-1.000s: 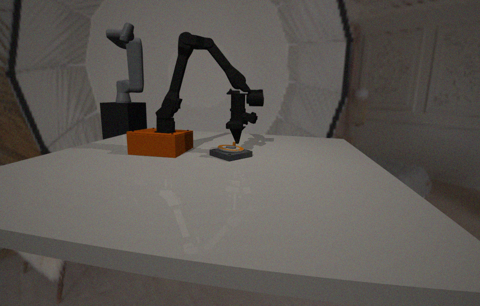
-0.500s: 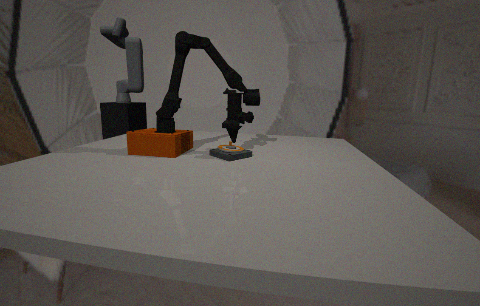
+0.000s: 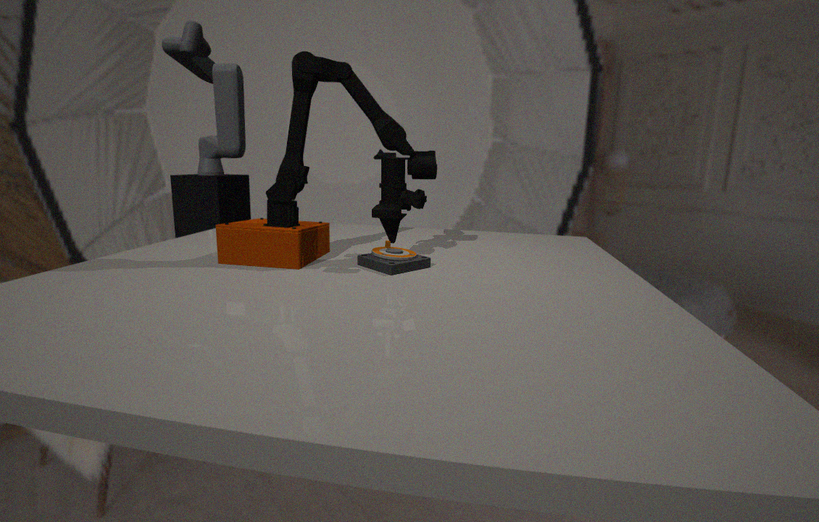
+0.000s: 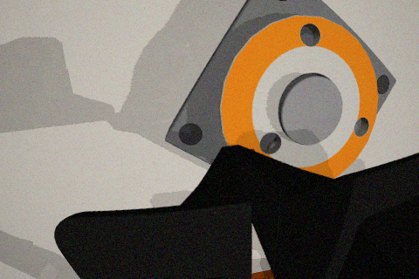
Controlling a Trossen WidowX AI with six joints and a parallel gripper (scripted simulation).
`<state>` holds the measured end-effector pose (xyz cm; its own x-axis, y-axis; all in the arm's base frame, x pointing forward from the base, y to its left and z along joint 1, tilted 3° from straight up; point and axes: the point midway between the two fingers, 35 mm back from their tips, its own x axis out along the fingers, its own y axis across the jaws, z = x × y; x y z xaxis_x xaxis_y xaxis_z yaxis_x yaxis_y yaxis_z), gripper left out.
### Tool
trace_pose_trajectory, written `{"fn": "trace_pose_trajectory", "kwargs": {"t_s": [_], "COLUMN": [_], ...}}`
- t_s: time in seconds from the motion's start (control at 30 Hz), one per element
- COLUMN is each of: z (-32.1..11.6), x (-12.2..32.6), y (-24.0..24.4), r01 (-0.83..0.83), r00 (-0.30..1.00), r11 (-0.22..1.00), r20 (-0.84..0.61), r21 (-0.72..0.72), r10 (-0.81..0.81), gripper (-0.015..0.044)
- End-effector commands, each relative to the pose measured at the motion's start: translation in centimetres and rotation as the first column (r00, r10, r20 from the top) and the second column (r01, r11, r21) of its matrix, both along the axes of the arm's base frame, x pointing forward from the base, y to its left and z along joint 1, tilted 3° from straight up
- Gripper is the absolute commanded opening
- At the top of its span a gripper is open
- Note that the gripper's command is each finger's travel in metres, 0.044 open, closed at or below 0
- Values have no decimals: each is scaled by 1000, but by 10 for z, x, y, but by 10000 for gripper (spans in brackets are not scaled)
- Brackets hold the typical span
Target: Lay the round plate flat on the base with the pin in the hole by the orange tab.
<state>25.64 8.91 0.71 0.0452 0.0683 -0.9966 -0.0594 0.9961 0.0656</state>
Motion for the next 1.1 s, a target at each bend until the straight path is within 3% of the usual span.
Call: {"fn": "trace_pose_trajectory", "kwargs": {"t_s": [0.0, 0.5, 0.83, 1.07], "z": [-2, -2, 41, 33], "x": [-8, -14, -18, -17], "y": [-3, -9, -11, -10], "r01": [4, 4, 4, 8], "r00": [1000, 1000, 1000, 1000], "r11": [1000, 1000, 1000, 1000], "r20": [-10, -11, -10, -12], "r21": [-5, -6, -6, -3], "r10": [-4, -4, -4, -8], "gripper": [0, 0, 0, 0]}}
